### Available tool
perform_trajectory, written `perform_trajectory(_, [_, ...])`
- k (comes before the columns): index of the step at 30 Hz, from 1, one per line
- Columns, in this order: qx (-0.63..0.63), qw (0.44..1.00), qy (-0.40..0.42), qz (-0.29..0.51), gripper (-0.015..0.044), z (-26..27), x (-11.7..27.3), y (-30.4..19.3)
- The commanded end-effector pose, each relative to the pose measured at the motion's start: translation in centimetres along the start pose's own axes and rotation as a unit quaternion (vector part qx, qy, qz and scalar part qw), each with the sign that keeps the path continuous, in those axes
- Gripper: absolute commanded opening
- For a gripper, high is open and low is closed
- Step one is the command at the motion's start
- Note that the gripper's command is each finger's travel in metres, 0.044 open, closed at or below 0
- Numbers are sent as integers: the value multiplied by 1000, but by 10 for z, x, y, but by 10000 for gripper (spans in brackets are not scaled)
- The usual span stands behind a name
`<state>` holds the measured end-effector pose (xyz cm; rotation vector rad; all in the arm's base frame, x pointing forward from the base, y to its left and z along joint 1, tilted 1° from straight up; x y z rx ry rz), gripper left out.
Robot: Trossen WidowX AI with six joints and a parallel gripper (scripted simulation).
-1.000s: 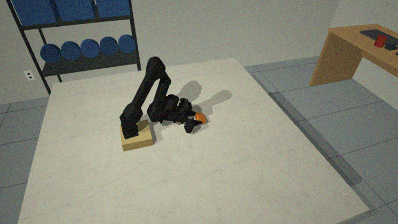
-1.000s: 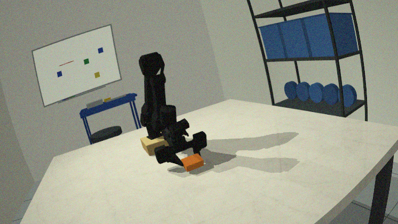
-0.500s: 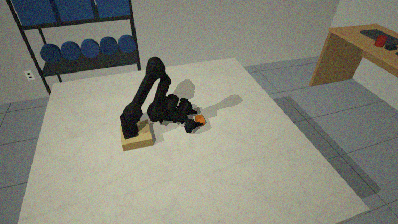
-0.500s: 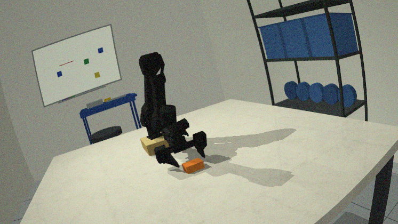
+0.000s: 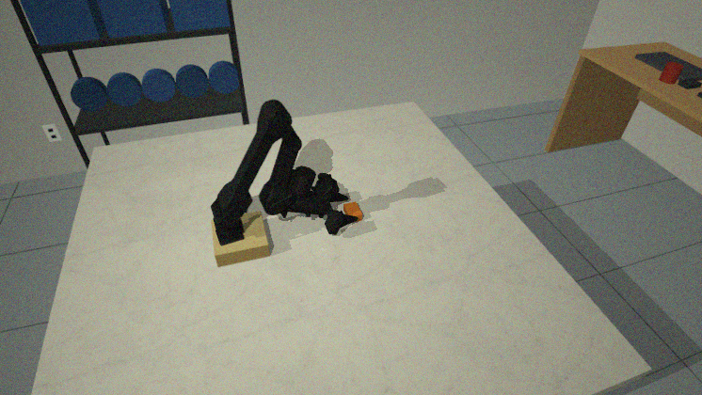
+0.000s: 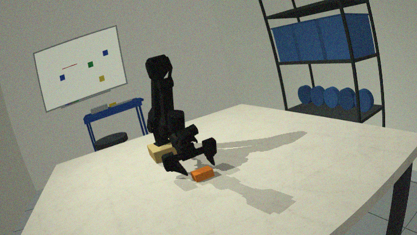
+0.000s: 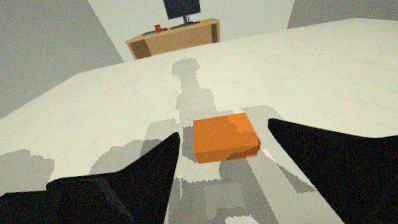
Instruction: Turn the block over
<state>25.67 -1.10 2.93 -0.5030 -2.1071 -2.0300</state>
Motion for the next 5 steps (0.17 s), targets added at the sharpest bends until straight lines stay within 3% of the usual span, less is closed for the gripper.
perform_trajectory(1, [2, 1000, -3, -1, 440, 0, 0, 0])
perform_trajectory(5, [2, 1000, -3, -1, 440, 0, 0, 0])
Point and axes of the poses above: the point midway between the two fingers, 35 mm back from their tips, its own x axis back along the fingers, its own z axis across the jaws, y = z × x, the point moved 8 cm from there along x, back along the fingers, and after that the axes turned 5 degrees about x, right-handed, at the moved point
